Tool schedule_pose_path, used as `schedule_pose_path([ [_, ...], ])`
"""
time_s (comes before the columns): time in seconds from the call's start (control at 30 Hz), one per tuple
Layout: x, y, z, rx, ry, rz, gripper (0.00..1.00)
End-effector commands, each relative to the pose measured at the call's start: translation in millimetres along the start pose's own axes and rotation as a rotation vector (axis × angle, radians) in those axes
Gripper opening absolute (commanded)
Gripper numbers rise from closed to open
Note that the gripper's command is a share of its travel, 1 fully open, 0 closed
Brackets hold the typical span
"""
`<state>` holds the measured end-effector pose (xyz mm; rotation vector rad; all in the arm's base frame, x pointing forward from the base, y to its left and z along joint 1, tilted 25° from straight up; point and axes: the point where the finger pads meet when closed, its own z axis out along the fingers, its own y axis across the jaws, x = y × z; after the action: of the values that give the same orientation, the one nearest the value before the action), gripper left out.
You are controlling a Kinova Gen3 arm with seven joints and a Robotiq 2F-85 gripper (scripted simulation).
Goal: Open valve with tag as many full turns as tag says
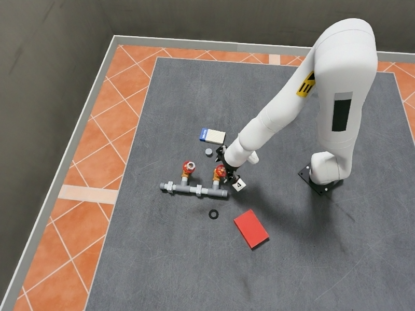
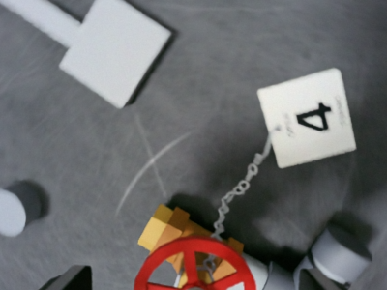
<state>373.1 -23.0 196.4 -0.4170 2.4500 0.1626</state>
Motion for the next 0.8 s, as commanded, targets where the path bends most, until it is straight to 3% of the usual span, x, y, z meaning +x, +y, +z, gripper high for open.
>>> schedule_pose_path([
  [0.0, -0.2, -0.2, -0.1, 0.002, 0.001, 0.102, 1.00],
  [0.77, -0.2, -0.2, -0.1, 0.003, 0.000, 0.829, 1.00],
])
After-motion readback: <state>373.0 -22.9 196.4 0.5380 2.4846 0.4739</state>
